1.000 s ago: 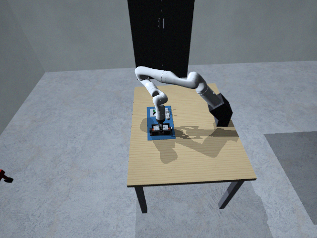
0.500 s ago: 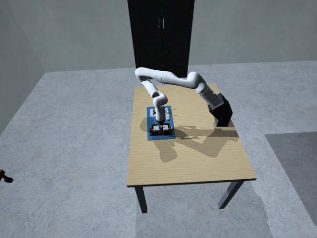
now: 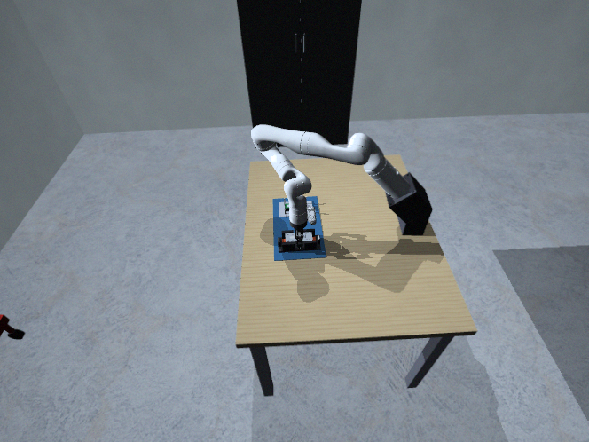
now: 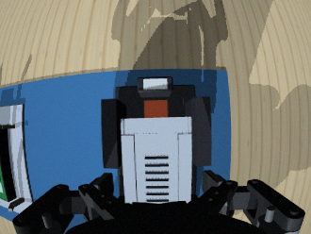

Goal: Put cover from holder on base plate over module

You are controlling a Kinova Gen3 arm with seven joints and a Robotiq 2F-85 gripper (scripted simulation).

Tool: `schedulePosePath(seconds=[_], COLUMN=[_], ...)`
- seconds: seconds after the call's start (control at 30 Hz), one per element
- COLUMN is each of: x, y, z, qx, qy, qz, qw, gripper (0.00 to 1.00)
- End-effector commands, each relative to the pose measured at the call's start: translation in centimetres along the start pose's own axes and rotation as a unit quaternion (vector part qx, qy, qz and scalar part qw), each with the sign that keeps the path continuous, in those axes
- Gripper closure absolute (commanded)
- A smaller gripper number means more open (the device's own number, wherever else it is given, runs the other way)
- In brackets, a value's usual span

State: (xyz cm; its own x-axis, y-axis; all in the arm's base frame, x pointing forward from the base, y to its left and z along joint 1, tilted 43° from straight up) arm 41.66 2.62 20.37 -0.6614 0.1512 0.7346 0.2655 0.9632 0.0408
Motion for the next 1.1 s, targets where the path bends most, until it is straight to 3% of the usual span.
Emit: schedulePosePath(seconds=[0.0, 0.53, 0.57, 1.07], x=[0.04, 0.15, 0.15, 0.15], y=[0.01, -0.01, 0.00, 0.00], z=[-0.03, -0.04, -0.04, -0.04], qx=[0.000, 0.000, 0.000, 0.000], qy=[-0.001, -0.001, -0.001, -0.001], qz=[0.000, 0.000, 0.000, 0.000], qw=[1.000, 1.000, 1.000, 1.000], gripper=[0.00, 0.00, 0.30, 0.30])
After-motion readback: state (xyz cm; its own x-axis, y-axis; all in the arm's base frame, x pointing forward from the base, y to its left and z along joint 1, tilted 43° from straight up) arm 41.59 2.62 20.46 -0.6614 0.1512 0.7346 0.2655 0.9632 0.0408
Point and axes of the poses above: the point where the finger pads meet when closed, its own x axis back along the fingers, its own y axis across the jaws, z = x × y, the point moved 7 cm from there along x, back along the fingers, and after that the axes turned 8 degrees about -x, right-handed, at the moved point
